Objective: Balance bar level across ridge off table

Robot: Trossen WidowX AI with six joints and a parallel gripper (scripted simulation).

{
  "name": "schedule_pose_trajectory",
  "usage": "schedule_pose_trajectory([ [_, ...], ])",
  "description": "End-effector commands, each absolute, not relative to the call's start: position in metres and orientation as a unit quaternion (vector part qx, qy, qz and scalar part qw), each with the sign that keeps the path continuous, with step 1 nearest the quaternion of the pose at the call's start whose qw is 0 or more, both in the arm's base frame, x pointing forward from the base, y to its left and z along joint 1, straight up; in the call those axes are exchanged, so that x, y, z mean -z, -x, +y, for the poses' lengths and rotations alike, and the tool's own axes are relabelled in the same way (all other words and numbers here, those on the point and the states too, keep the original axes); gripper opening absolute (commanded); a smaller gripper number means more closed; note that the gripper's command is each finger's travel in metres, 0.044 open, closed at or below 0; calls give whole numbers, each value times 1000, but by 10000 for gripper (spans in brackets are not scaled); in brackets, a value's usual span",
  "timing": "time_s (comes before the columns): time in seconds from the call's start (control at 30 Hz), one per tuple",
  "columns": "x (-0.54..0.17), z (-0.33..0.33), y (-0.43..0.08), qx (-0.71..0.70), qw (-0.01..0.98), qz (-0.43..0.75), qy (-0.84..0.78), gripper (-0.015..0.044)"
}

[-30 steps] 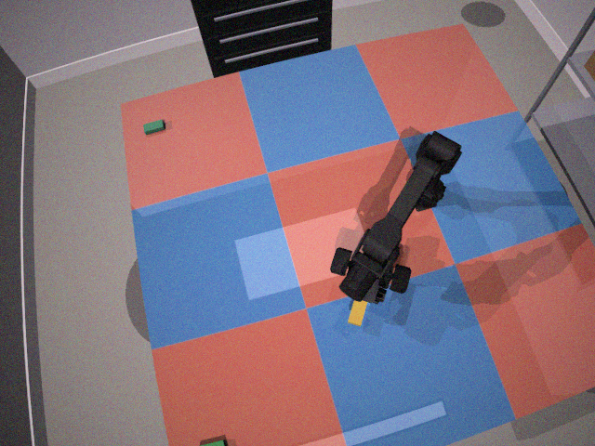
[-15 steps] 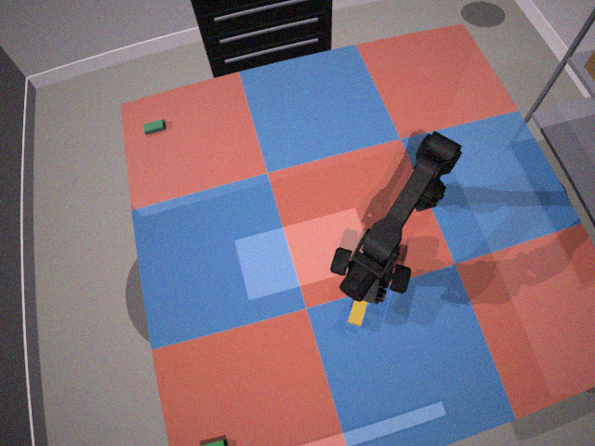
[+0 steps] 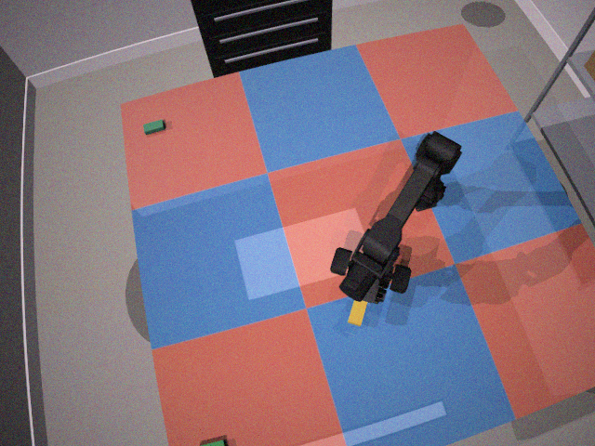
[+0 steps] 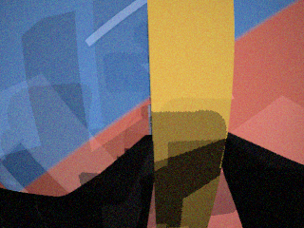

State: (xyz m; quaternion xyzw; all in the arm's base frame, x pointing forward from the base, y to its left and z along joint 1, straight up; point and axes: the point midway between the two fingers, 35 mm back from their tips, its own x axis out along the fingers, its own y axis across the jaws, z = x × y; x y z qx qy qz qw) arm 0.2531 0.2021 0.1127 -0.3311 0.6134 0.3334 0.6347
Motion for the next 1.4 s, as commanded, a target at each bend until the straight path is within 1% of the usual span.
schedule_pose_trajectory([
  [0.0, -113, 202, -253, -333, 635, 613, 331, 0],
  [0.63, -113, 202, -253, -333, 635, 613, 331, 0],
  [0.83, -113, 202, -253, -333, 635, 613, 331, 157],
  [0.87, -113, 202, -253, -333, 635, 613, 331, 167],
  [1.37, -113, 202, -253, -333, 635, 613, 331, 168],
])
